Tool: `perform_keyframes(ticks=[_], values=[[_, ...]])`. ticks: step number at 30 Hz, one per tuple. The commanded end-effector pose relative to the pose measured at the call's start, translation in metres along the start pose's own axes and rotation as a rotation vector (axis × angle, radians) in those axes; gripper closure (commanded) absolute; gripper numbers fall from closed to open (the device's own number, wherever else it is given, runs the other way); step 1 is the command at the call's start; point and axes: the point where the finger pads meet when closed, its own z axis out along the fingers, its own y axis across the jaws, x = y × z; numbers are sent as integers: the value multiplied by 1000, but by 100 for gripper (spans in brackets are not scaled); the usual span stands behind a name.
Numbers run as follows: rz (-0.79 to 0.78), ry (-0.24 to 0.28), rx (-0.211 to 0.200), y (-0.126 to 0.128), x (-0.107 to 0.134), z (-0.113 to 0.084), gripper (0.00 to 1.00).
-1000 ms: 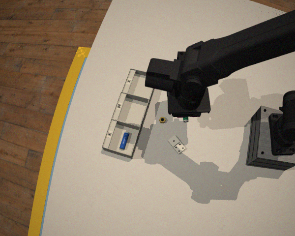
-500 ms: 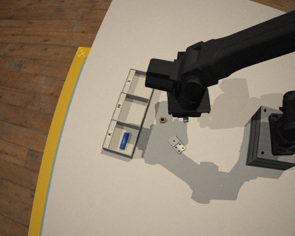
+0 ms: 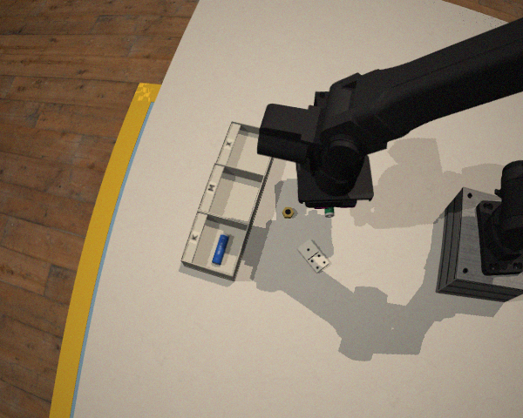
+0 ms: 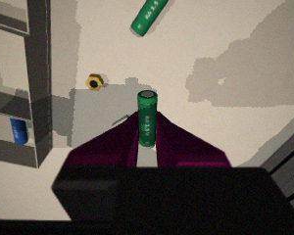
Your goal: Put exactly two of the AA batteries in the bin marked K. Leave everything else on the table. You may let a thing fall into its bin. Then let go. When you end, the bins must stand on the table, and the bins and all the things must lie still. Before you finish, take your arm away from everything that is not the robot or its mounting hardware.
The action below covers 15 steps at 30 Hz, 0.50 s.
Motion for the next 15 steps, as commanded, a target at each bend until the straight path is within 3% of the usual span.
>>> perform_keyframes(ticks=[1, 15], values=[[-1, -3, -6, 2, 3, -6, 92], [-2, -2, -4, 0, 4, -5, 92]])
